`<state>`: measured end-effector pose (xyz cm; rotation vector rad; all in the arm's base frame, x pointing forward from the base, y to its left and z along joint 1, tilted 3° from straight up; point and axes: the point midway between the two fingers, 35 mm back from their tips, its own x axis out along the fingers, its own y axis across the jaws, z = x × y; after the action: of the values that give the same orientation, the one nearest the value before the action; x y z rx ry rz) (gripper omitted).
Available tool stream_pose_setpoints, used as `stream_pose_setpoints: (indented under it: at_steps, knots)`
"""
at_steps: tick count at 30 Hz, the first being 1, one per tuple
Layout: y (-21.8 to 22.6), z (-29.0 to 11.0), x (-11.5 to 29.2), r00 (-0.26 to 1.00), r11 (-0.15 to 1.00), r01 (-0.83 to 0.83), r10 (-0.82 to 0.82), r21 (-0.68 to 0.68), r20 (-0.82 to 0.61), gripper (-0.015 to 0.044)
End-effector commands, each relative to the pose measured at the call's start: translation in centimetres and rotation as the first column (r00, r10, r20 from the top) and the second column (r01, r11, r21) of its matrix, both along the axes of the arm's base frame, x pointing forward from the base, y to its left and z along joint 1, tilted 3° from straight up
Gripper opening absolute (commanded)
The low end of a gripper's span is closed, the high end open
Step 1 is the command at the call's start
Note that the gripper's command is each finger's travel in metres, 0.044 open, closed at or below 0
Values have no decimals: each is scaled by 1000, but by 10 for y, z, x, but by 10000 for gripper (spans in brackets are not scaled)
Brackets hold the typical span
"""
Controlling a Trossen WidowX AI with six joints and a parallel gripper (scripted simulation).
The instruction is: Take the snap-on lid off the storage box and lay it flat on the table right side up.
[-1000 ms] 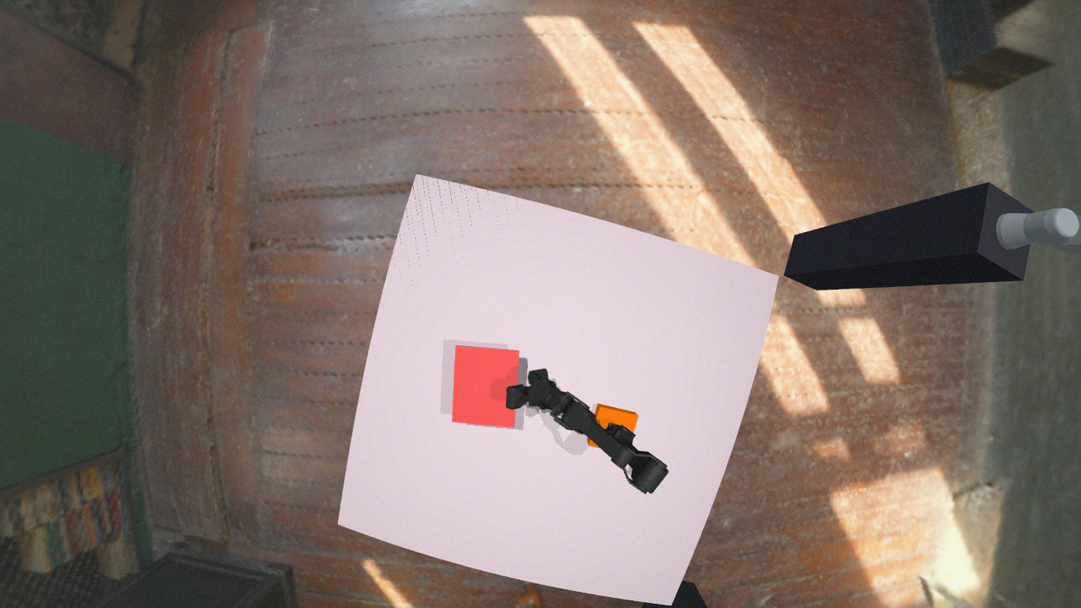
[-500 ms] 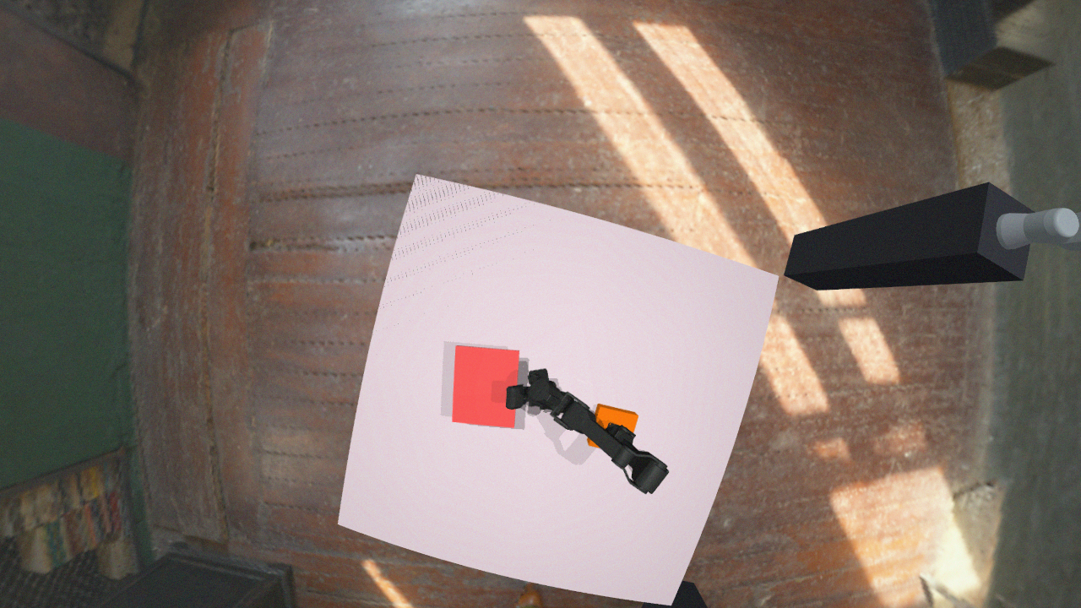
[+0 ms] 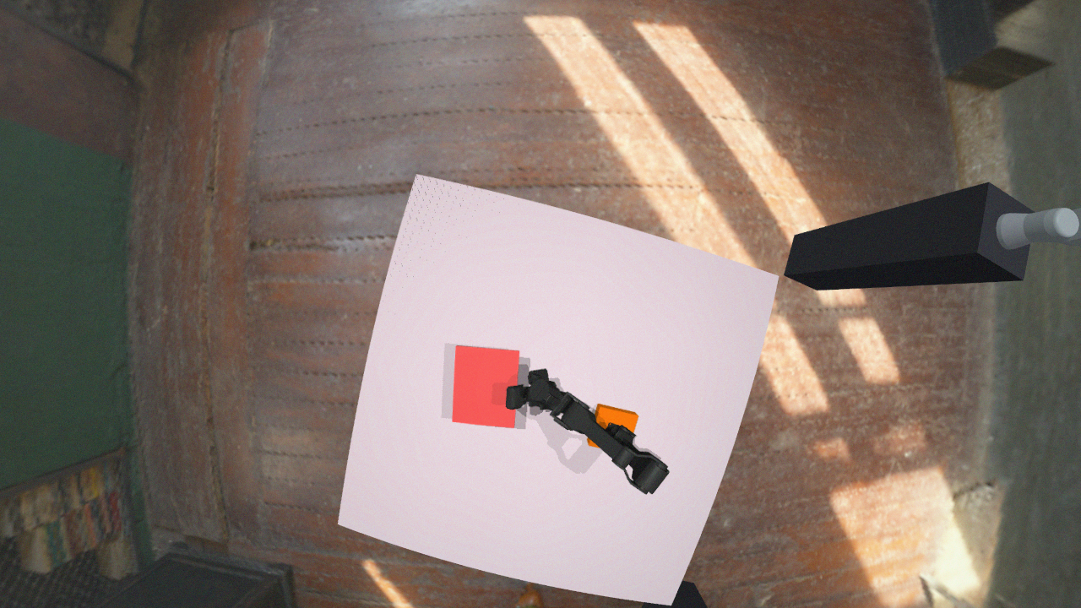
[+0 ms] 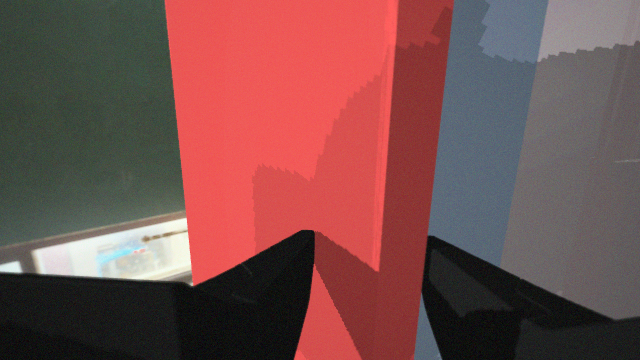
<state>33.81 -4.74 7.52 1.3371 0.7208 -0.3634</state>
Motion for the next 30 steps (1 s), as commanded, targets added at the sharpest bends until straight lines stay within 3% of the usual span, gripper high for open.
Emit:
stream_pose_setpoints:
  at_steps: [1, 30]
  knots:
    - [0, 4, 0, 1000, 1000, -1, 1, 0, 6, 0]
    - [0, 9, -1, 1000, 1000, -1, 1, 0, 6, 0]
